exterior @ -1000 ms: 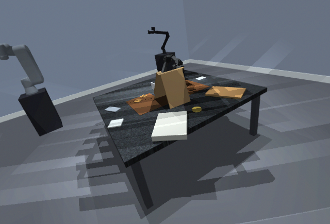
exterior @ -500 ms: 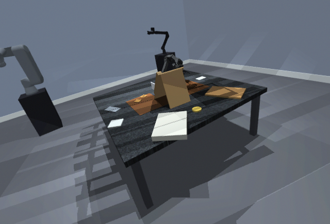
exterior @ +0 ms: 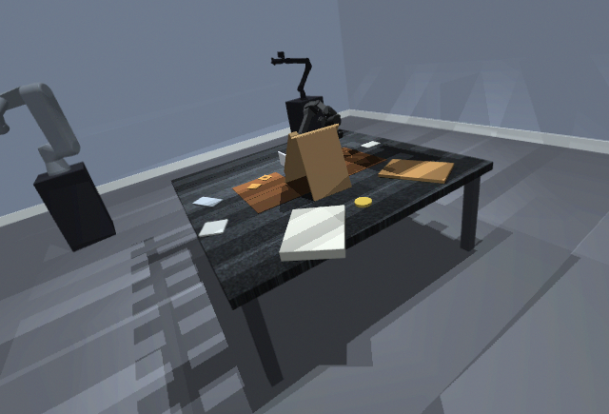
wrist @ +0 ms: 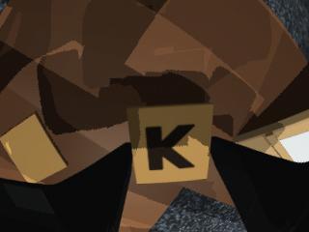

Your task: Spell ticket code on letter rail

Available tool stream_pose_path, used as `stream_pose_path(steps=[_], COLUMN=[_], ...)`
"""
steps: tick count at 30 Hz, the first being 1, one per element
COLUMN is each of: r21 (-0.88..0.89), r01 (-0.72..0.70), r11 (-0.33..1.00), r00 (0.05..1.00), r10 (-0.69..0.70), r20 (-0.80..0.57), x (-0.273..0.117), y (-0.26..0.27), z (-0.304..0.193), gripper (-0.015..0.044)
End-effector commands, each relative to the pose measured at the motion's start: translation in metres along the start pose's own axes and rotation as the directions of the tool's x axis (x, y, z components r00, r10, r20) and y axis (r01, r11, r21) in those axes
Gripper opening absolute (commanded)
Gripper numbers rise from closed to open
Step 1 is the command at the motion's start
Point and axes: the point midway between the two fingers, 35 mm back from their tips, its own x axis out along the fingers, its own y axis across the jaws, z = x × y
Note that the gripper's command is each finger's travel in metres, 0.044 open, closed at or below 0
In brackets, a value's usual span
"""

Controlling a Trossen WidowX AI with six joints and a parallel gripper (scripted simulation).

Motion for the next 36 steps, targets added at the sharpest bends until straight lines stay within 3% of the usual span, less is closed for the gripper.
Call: stream_pose_path(steps=[1,15,29,36], r21=[0.096,0.417,0.656,0.664], r01=[0.060,0.128,-0.020,-0.032], r11=[0.994,0.900,0.754,0.747], r00=[0.996,0.926,0.775,0.765], r10=[-0.066,-0.259,-0.404,-0.409], r20=[0.058,0.274,0.487,0.497], x=[-0.004,-0.030,-0.074,-0.076], y=[-0.016,-0.062,-0.095,-0.097], z=[0.015,0.067,0.116,0.118], gripper=[0.0000,0.0000,0.0000,0.0000])
